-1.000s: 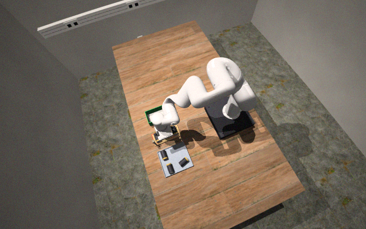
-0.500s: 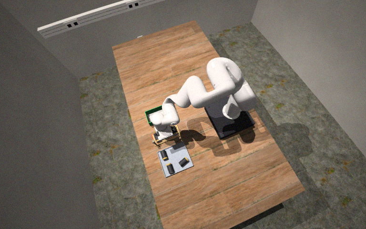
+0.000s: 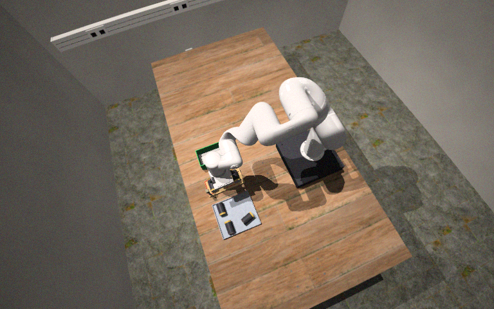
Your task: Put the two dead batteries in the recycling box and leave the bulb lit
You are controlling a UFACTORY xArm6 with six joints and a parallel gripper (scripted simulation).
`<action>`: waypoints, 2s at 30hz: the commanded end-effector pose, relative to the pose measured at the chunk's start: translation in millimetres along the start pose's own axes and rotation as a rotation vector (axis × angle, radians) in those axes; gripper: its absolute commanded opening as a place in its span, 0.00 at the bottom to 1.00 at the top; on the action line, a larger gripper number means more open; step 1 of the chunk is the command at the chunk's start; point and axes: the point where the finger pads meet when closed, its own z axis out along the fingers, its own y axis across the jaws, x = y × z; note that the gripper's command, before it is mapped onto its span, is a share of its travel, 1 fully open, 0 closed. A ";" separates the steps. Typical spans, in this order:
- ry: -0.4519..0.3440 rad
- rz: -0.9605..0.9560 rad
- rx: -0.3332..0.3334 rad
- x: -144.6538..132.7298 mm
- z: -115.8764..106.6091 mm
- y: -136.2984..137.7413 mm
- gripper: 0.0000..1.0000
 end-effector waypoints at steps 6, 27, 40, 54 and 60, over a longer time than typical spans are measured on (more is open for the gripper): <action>-0.001 0.000 -0.008 -0.2 -38.8 2.6 0.28; -0.001 0.000 -0.008 -0.1 -115.5 2.0 0.28; -0.001 0.014 -0.008 -0.1 -115.5 2.0 0.28; -0.001 0.014 -0.008 -26.1 -115.5 -1.2 0.28; -0.001 0.014 -0.008 -79.9 -115.5 -8.0 0.28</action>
